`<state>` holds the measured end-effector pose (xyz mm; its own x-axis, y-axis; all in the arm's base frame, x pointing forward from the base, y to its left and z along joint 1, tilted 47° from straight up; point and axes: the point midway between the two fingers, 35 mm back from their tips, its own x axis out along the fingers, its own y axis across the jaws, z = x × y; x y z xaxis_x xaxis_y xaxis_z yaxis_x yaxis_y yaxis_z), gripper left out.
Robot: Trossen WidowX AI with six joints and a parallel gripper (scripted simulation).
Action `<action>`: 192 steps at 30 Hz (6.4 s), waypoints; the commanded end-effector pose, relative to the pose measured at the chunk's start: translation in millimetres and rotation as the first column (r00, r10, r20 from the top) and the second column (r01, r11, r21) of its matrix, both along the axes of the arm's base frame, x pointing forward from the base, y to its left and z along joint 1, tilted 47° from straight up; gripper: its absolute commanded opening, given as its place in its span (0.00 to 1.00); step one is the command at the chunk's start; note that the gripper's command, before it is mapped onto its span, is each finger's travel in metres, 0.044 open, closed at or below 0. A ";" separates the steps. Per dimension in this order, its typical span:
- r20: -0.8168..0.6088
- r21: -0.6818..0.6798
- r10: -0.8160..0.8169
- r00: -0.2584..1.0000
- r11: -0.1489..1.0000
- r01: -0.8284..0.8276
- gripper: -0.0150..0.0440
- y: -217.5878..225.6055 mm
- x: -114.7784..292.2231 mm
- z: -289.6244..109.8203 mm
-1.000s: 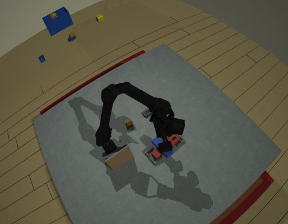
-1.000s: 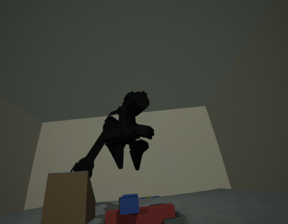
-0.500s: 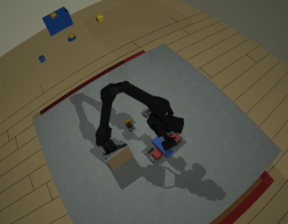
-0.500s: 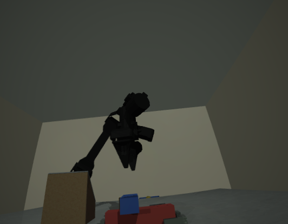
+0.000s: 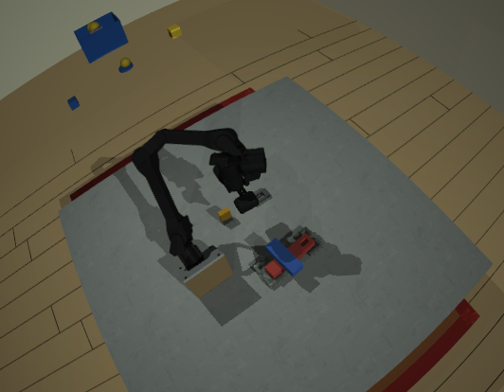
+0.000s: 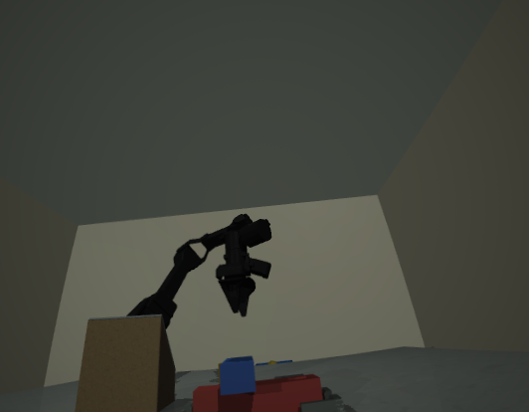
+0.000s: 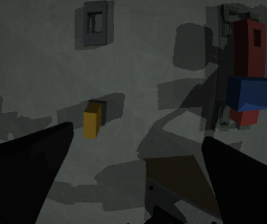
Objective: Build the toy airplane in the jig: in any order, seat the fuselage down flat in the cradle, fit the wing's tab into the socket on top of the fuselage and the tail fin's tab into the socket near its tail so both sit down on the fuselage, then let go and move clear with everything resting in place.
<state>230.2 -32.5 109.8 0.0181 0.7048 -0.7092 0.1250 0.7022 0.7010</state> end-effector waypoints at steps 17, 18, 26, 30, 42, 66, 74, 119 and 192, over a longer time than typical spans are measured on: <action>-0.012 0.028 0.003 1.000 1.000 -0.002 1.00 98.1 -41.4 -4.3; -0.012 0.028 0.003 1.000 1.000 -0.002 1.00 98.1 -41.4 -4.3; -0.012 0.029 0.003 1.000 1.000 -0.002 1.00 108.5 -41.3 -14.0; -0.012 0.028 0.003 1.000 1.000 -0.002 1.00 109.8 -41.2 -15.4; -0.011 0.024 0.002 1.000 1.000 -0.002 1.00 123.0 -39.6 -29.3; -0.011 0.031 0.003 1.000 1.000 -0.003 0.96 148.4 -41.1 -51.2; -0.011 0.031 0.003 1.000 1.000 -0.003 0.60 148.4 -41.1 -51.2; -0.005 -0.007 0.022 1.000 1.000 -0.022 0.25 91.1 -32.9 -4.3; 0.044 0.004 0.051 0.998 0.999 -0.051 0.25 -21.7 47.3 -34.2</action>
